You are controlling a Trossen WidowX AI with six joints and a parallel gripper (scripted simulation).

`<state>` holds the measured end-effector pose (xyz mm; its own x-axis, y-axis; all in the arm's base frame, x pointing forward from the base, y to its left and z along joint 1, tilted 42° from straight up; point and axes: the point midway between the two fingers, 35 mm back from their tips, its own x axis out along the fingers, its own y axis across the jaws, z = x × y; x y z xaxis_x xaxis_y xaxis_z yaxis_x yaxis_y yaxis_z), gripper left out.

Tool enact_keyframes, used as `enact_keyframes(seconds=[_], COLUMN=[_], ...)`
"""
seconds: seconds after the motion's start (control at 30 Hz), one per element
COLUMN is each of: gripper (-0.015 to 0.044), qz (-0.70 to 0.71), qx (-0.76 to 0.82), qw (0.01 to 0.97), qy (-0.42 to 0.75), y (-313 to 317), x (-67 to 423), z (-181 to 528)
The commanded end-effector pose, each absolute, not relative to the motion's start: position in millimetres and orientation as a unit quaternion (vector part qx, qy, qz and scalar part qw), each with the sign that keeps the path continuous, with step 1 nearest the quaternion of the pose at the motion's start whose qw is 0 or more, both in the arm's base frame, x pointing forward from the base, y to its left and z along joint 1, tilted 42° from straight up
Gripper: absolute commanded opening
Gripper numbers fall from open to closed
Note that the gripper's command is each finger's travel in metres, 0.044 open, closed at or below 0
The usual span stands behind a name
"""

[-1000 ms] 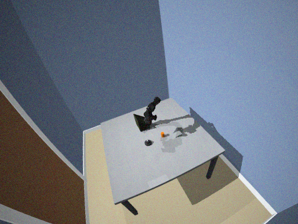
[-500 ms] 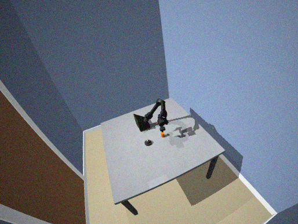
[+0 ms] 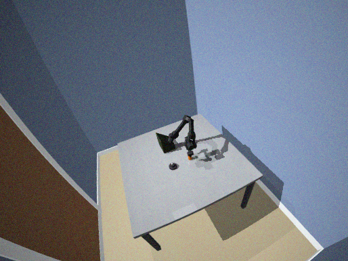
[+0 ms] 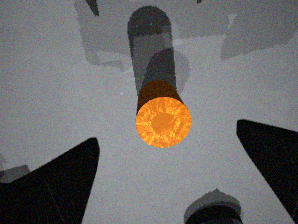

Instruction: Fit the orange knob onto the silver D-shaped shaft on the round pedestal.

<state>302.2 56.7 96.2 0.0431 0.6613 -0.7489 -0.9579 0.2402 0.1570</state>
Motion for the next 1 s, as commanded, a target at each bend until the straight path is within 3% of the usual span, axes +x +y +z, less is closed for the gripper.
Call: enact_keyframes(seconds=[0.0, 0.97], gripper=[0.0440, 0.0440], qz=[0.583, 0.583], qx=[-0.197, -0.197], qw=[0.695, 0.695], qy=[0.372, 0.372], y=[60.7, 91.4], x=[302.4, 305.2], z=[91.7, 56.6])
